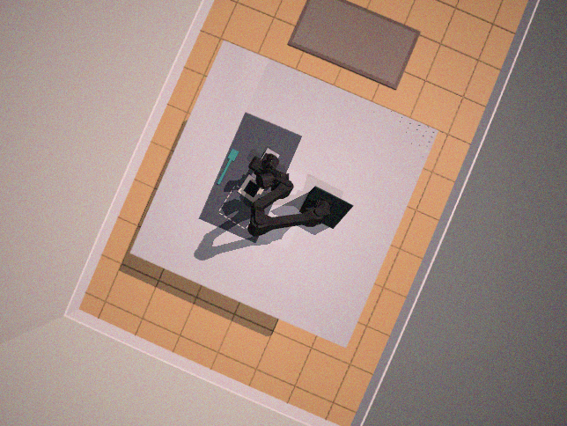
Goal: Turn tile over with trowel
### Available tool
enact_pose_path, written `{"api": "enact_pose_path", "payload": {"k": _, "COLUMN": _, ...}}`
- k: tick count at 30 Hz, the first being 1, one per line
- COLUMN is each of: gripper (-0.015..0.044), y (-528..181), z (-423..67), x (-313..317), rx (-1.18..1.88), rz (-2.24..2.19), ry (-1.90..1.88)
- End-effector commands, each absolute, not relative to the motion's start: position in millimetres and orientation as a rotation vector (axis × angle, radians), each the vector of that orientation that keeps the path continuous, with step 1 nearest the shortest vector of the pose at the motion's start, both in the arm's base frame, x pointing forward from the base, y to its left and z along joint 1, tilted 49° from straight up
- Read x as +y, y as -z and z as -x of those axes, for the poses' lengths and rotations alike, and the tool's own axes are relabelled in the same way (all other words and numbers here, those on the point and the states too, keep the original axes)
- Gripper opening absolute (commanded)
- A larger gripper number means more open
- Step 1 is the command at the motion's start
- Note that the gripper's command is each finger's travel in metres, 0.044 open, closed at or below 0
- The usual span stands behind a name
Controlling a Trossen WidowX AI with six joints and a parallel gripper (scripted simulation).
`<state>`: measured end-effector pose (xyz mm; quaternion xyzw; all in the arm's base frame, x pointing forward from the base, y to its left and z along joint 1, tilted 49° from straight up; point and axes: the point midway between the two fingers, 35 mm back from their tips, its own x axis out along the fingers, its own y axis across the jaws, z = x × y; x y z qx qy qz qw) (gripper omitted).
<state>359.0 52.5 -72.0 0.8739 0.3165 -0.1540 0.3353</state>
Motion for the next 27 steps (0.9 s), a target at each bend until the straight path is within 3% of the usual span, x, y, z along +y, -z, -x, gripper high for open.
{"api": "enact_pose_path", "payload": {"k": 1, "gripper": 0.0, "y": 62, "z": -361, "x": 42, "rx": 0.815, "rz": -2.318, "ry": 0.384}}
{"api": "enact_pose_path", "payload": {"k": 27, "gripper": 0.0, "y": 8, "z": -365, "x": 36, "rx": 0.817, "rz": -2.323, "ry": 0.381}}
